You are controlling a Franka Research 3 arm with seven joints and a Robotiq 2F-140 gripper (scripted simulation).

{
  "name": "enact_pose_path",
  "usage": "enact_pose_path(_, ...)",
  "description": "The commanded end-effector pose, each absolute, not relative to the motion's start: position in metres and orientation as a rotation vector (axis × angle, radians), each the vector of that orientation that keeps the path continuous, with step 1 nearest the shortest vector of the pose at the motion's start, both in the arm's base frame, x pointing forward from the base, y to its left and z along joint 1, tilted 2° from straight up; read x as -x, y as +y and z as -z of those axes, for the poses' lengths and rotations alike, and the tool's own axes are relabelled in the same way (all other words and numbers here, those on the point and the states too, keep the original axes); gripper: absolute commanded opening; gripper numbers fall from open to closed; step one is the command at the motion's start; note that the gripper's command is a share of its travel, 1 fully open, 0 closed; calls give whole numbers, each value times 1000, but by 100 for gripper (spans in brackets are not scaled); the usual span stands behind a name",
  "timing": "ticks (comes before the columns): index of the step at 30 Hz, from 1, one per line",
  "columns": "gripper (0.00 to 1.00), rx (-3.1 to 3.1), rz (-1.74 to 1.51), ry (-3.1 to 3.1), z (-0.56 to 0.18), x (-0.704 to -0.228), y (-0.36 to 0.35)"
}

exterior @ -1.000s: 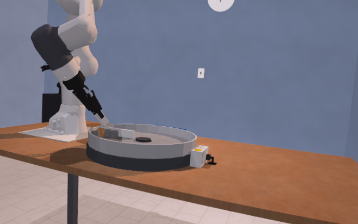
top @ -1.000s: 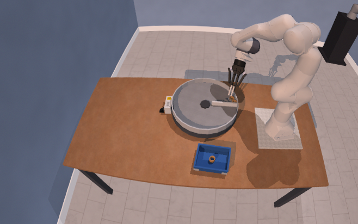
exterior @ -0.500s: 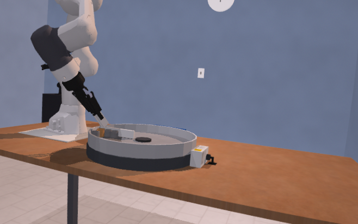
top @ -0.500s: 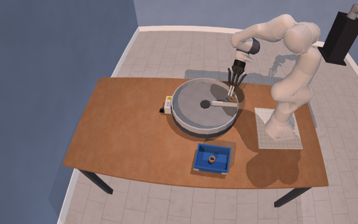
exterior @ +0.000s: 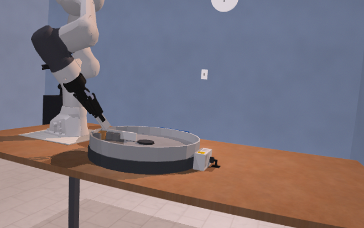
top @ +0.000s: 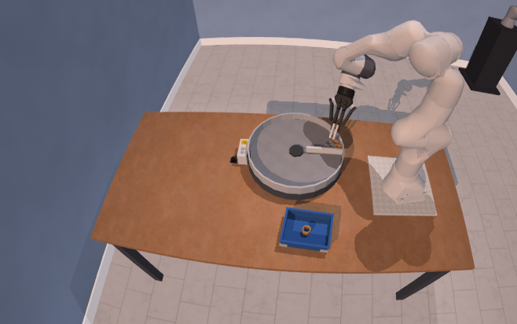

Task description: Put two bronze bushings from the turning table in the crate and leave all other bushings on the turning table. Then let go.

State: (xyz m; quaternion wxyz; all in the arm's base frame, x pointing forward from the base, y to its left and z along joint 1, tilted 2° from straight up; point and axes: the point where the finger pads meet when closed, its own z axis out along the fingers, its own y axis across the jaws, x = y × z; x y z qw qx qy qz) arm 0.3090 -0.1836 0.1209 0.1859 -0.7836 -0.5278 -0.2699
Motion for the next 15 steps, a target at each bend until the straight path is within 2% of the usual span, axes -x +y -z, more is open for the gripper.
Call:
enact_pose_path(1, 6, 2202, 759, -1498, -120, -309, -183)
enact_pose_path(15, 6, 2202, 759, -1498, -118, -307, -183)
